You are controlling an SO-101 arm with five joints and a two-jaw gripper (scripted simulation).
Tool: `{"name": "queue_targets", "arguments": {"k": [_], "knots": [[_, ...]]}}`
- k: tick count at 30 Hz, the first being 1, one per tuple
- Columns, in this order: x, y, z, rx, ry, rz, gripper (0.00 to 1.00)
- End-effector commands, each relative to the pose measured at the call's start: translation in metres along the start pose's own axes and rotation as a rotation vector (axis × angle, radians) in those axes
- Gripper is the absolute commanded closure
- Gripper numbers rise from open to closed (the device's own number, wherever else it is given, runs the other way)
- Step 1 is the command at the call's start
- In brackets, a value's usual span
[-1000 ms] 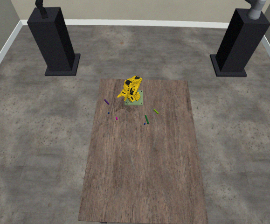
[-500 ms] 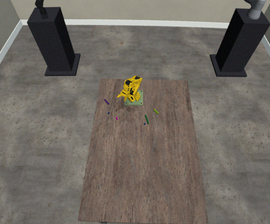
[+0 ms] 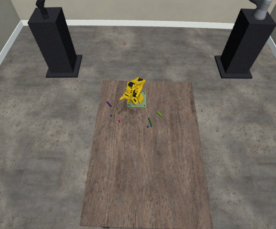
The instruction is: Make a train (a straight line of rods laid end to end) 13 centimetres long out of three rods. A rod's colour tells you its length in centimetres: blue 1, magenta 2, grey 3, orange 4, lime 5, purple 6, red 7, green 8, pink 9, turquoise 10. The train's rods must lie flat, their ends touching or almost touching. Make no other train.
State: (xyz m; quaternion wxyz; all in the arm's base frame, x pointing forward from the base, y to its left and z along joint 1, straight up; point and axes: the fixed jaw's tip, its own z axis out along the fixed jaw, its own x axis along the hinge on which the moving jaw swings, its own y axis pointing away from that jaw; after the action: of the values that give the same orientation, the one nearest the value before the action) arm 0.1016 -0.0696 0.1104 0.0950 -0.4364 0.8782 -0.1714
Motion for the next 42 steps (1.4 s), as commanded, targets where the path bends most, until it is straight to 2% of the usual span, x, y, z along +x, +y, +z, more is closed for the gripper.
{"name": "queue_targets", "arguments": {"k": [1, 12, 20, 22, 28, 35, 42], "knots": [[-0.001, 0.001, 0.002, -0.013, -0.003, 0.001, 0.0], [-0.003, 0.001, 0.002, -0.014, -0.01, -0.017, 0.0], [-0.023, 0.004, 0.002, -0.017, -0.071, -0.164, 0.0], [-0.023, 0.004, 0.002, -0.017, -0.071, -0.164, 0.0], [-0.048, 0.012, -0.002, -0.021, -0.153, -0.366, 0.0], [-0.077, 0.031, -0.009, -0.026, -0.261, -0.631, 0.0], [-0.091, 0.045, -0.014, -0.029, -0.325, -0.787, 0.0]]}}
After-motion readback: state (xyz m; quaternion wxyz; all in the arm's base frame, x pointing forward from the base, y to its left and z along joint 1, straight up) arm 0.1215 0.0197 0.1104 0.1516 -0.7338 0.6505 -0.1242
